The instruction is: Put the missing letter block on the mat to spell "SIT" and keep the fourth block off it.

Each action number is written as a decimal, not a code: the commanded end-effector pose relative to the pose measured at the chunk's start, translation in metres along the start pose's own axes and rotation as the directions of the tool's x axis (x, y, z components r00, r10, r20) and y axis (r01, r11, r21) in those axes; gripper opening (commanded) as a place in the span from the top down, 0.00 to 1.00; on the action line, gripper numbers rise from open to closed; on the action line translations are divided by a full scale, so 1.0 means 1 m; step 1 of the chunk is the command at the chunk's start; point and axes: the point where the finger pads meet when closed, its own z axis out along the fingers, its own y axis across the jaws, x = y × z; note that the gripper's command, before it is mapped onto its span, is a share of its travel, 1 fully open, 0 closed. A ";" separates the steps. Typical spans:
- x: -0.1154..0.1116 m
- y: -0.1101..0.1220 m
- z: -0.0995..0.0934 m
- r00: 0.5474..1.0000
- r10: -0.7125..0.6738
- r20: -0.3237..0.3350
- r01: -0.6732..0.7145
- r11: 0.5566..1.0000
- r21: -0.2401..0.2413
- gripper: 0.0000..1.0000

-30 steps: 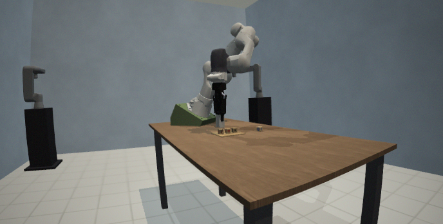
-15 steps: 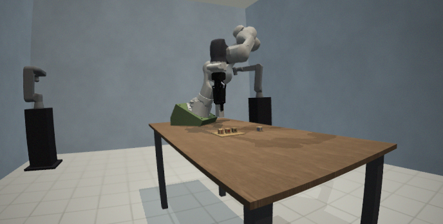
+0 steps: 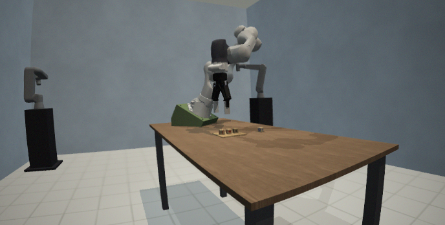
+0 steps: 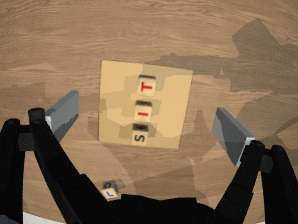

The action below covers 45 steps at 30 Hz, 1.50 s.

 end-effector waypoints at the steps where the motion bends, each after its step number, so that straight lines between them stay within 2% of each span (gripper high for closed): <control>1: 0.000 0.000 -0.001 1.000 0.004 0.000 -0.004 1.000 -0.001 0.00; 11: 0.000 0.000 -0.002 1.000 0.004 0.000 -0.004 1.000 -0.001 0.00; 19: 0.000 0.000 -0.014 1.000 0.004 0.000 -0.004 1.000 -0.001 0.00; 33: 0.000 0.000 -0.068 1.000 0.004 0.000 -0.004 1.000 -0.001 0.00; 45: 0.000 0.000 -0.073 1.000 0.004 0.000 -0.004 1.000 -0.001 0.00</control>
